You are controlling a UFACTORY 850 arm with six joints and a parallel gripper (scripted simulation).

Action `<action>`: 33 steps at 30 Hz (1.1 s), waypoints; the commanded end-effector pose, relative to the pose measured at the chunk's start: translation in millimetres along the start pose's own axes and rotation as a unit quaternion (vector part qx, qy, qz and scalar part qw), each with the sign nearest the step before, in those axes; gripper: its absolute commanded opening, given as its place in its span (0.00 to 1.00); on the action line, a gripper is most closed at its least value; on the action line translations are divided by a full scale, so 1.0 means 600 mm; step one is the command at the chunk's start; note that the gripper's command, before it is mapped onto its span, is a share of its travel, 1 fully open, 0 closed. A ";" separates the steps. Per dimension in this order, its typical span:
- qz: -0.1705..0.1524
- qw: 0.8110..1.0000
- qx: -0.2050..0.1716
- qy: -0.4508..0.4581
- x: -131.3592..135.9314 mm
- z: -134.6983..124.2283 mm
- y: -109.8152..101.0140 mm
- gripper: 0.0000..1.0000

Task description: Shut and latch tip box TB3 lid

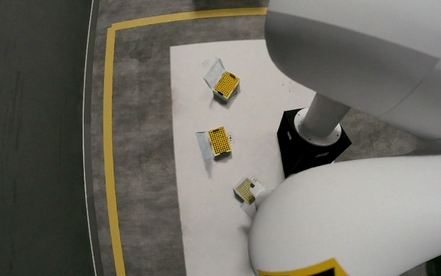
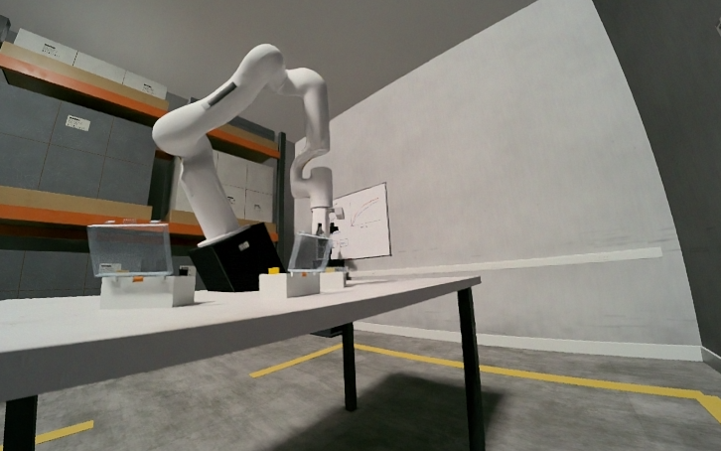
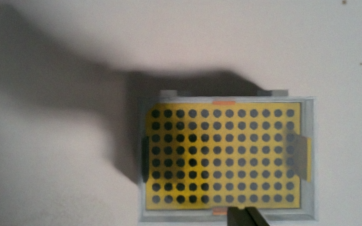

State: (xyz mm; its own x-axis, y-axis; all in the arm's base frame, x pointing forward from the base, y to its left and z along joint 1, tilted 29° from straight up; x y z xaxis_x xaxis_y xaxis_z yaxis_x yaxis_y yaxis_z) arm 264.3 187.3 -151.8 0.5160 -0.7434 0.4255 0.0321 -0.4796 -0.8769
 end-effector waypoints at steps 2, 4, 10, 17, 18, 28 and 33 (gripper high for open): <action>0.000 1.000 0.001 0.000 0.000 0.001 0.009 0.00; 0.000 1.000 0.001 0.000 0.000 0.001 0.015 0.00; 0.000 1.000 0.001 0.000 0.000 0.001 0.031 0.00; 0.000 1.000 0.001 0.000 0.000 0.001 0.043 0.00; 0.000 1.000 0.001 0.000 0.000 0.001 0.043 0.00; 0.000 1.000 0.001 0.000 0.000 0.001 0.044 0.00; 0.000 1.000 0.001 0.000 0.000 0.001 0.047 0.00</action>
State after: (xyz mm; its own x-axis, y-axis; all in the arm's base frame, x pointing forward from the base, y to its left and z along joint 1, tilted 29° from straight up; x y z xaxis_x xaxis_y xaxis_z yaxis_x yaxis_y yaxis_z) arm 265.1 174.0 -175.9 0.5160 -0.7434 0.4255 0.0324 -0.4795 -0.8770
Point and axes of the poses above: the point where the finger pads meet when closed, its own y axis out along the fingers, its own x axis across the jaws, z = x × y, the point moved 2 cm from there along -y, back along the fingers, and after that the axes turned 6 degrees about y, right-handed, at the moved point
